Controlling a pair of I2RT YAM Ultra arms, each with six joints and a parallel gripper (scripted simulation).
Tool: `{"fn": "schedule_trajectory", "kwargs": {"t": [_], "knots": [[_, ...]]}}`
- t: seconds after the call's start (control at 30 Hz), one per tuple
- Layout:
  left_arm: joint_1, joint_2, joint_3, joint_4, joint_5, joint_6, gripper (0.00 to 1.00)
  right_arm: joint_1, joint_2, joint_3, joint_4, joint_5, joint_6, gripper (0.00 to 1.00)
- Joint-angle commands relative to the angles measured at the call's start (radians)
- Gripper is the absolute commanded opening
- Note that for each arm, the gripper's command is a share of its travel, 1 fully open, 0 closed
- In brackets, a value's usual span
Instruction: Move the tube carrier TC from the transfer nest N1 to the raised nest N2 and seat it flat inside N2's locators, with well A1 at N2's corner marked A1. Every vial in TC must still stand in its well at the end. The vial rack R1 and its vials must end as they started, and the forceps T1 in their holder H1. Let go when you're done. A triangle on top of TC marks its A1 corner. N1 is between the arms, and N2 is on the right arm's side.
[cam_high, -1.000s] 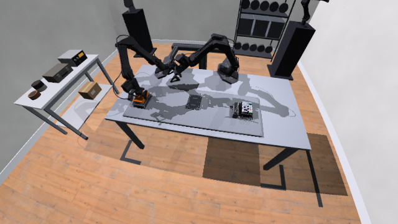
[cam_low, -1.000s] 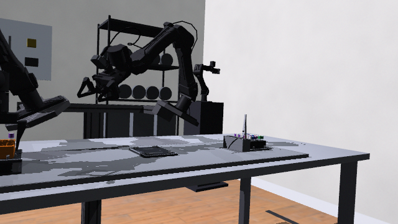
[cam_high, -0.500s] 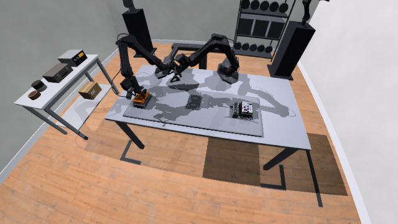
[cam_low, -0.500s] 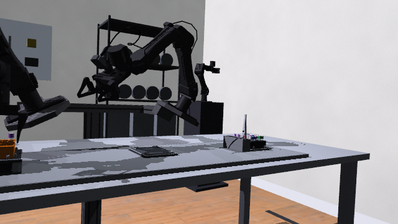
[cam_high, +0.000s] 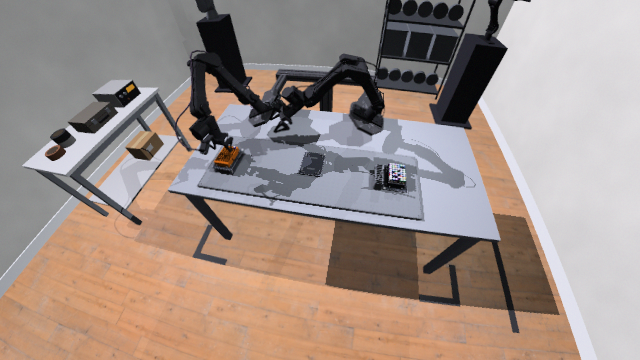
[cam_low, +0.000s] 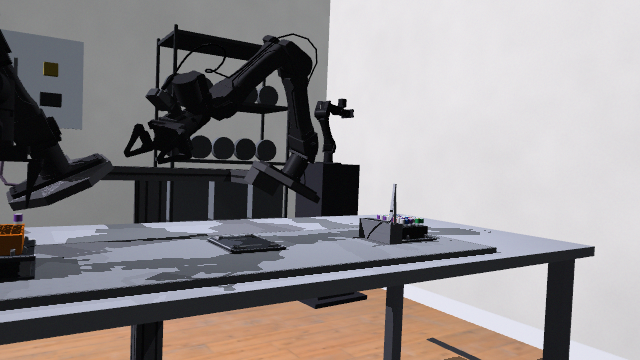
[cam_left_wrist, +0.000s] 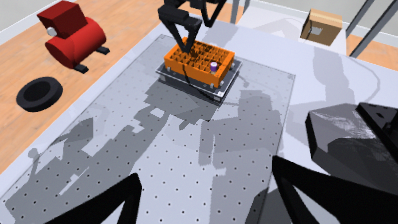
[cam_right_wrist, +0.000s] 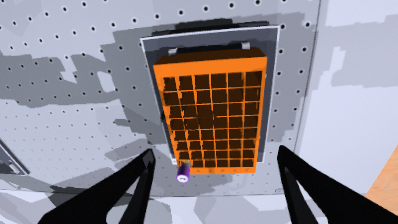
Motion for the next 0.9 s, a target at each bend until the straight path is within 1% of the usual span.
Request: {"fn": "schedule_trajectory", "kwargs": {"t": [0.0, 0.07, 0.13, 0.2, 0.27, 0.43, 0.5, 0.53, 0.67, 0.87], "knots": [[-0.017, -0.015, 0.044, 0.026, 0.004, 0.012, 1.00, 0.007, -0.007, 0.018, -0.035, 0.002, 0.011, 1.00], [-0.017, -0.015, 0.044, 0.026, 0.004, 0.012, 1.00, 0.006, -0.004, 0.016, -0.029, 0.010, 0.011, 1.00], [-0.017, -0.015, 0.044, 0.026, 0.004, 0.012, 1.00, 0.014, -0.022, 0.009, 0.017, 0.018, 0.022, 1.00], [-0.017, -0.015, 0.044, 0.026, 0.004, 0.012, 1.00, 0.017, -0.046, -0.028, 0.073, 0.031, 0.030, 1.00], [-0.017, -0.015, 0.044, 0.026, 0.004, 0.012, 1.00, 0.027, -0.102, -0.088, 0.159, 0.054, 0.045, 1.00], [-0.017, -0.015, 0.044, 0.026, 0.004, 0.012, 1.00, 0.063, -0.279, -0.294, 0.340, 0.114, 0.070, 1.00], [-0.017, -0.015, 0.044, 0.026, 0.004, 0.012, 1.00, 0.063, -0.279, -0.294, 0.340, 0.114, 0.070, 1.00], [-0.017, -0.015, 0.044, 0.026, 0.004, 0.012, 1.00, 0.077, -0.324, -0.349, 0.393, 0.134, 0.060, 1.00], [-0.017, -0.015, 0.044, 0.026, 0.004, 0.012, 1.00, 0.106, -0.429, -0.476, 0.501, 0.174, 0.065, 1.00], [-0.017, -0.015, 0.044, 0.026, 0.004, 0.012, 1.00, 0.146, -0.544, -0.618, 0.625, 0.223, 0.052, 1.00]]}}
